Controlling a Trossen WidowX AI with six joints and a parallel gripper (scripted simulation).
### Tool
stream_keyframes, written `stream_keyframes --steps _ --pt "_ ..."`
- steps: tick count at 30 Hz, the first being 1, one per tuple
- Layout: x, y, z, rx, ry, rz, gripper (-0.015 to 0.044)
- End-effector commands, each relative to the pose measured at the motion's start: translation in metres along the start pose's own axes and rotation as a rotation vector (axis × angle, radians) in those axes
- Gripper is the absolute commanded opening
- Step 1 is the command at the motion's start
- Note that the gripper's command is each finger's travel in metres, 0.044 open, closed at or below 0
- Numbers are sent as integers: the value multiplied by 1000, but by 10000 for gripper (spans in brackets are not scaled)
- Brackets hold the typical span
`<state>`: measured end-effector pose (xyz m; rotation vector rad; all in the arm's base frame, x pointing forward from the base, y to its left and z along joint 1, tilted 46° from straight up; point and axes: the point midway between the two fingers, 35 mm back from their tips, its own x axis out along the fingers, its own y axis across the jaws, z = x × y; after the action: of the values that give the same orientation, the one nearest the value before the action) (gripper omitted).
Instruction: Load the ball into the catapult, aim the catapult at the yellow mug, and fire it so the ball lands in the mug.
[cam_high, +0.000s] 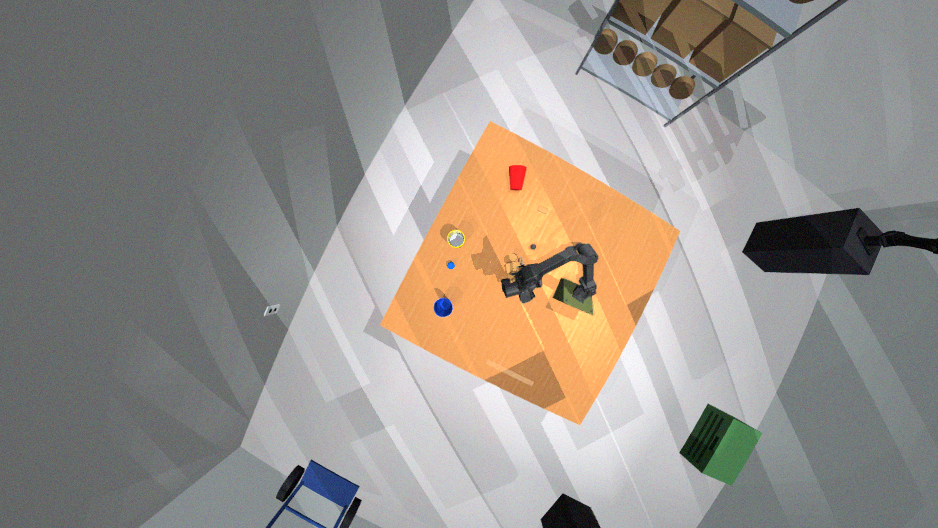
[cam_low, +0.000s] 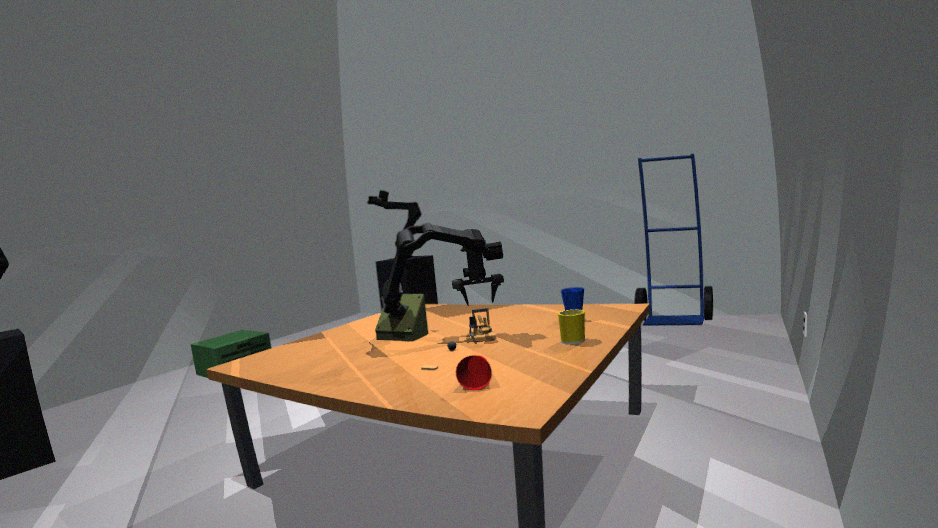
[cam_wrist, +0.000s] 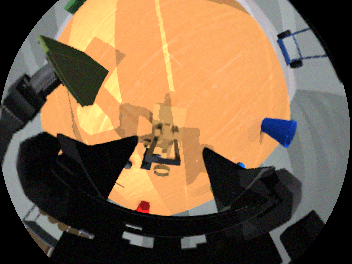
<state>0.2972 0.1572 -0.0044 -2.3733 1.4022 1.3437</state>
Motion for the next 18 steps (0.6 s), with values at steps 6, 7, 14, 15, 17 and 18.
stream_keyframes --steps 6,7,14,15,17,18 --pt "36 7 0 -11 5 21 440" --pt "37 7 0 -11 5 21 440" --pt "48 6 0 -11 4 21 440" --pt "50 6 0 -11 4 21 440" --pt "53 6 0 -11 4 21 440" --pt "55 6 0 -11 5 21 440"
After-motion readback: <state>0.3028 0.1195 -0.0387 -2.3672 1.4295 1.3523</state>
